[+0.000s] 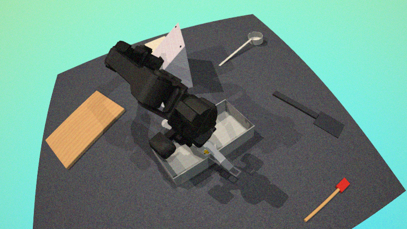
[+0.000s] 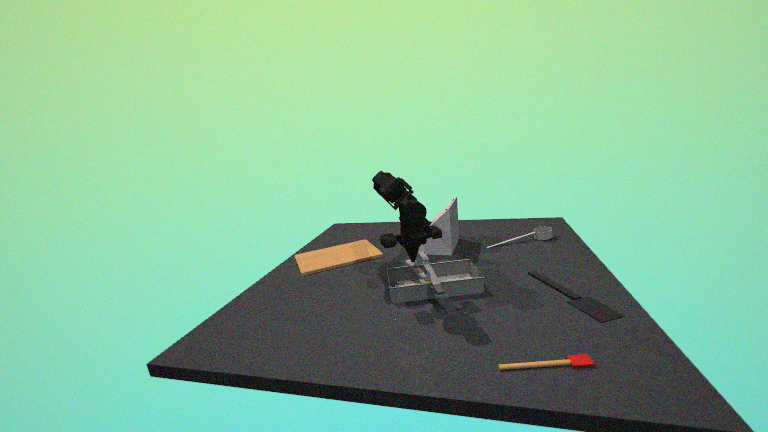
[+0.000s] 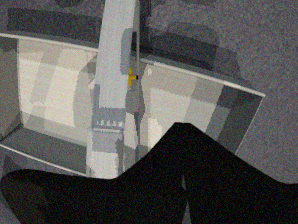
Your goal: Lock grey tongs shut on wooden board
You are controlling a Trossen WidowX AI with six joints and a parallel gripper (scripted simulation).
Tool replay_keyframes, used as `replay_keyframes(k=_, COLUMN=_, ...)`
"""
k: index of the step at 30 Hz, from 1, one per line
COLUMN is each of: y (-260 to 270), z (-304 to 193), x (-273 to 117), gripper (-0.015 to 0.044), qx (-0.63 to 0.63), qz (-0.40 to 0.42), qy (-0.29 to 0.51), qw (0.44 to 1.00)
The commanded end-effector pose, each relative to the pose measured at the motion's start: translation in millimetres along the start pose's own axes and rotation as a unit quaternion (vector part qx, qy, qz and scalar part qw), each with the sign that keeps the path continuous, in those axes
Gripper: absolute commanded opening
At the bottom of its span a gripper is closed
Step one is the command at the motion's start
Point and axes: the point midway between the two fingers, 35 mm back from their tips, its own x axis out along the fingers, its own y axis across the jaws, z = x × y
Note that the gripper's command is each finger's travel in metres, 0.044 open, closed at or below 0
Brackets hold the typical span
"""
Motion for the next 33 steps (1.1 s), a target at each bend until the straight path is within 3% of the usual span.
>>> replay_keyframes(k=1, y=-1.5, z=-0.2, x=8.1, gripper=-0.0150, qx=-0.001, qz=-0.002, qy=0.002, qw=1.000)
replay_keyframes(k=33, y=-2.1, z=-1.2, x=54.1, gripper=-0.0150, qx=-0.001, qz=-0.003, qy=0.003, qw=1.000)
